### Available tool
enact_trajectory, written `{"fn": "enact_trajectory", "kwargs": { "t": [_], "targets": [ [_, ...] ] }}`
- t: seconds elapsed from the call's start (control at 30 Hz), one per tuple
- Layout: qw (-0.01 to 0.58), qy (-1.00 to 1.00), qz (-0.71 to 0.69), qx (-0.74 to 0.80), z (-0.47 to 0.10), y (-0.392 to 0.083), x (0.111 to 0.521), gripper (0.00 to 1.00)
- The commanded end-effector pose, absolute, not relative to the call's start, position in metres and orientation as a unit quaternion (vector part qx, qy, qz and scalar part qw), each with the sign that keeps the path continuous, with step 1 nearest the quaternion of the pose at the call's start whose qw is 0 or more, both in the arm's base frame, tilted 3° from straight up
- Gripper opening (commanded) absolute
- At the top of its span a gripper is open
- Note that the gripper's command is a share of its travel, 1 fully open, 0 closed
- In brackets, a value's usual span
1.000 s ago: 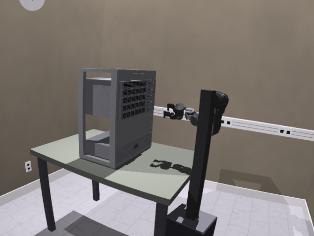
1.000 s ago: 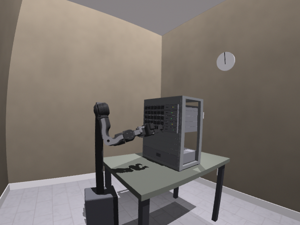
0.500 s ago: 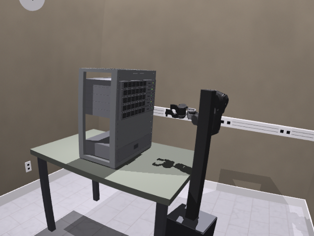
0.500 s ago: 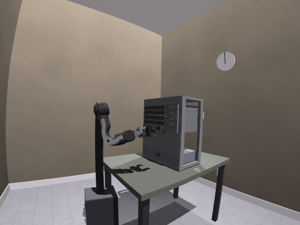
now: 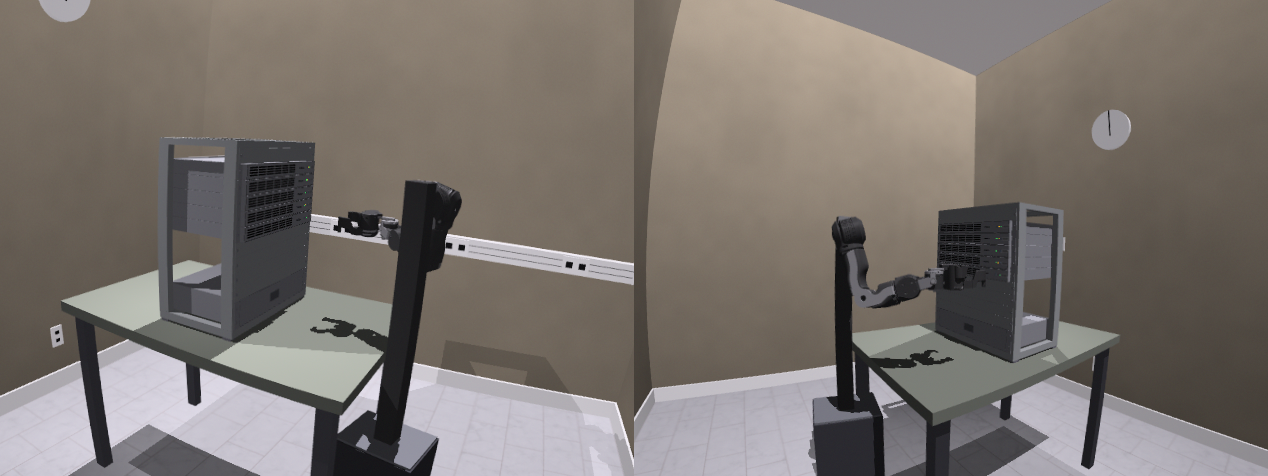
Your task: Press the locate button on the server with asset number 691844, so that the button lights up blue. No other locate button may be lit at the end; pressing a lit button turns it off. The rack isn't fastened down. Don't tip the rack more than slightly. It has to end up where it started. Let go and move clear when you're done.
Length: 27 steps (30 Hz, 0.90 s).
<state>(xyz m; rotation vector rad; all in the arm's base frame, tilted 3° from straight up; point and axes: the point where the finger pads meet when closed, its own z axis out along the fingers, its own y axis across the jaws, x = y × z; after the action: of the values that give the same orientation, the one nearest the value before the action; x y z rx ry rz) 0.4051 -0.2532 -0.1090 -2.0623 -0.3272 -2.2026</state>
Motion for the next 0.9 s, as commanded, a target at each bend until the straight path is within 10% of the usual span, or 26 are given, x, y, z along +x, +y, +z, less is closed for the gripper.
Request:
{"fn": "enact_trajectory", "kwargs": {
  "t": [0.0,0.87],
  "targets": [
    [0.057,-0.105,-0.724,-0.680,-0.1088,-0.2541,0.4051,0.60],
    [0.066,-0.083,-0.721,-0.684,-0.1080,-0.2603,0.4148,0.60]
  ]
}}
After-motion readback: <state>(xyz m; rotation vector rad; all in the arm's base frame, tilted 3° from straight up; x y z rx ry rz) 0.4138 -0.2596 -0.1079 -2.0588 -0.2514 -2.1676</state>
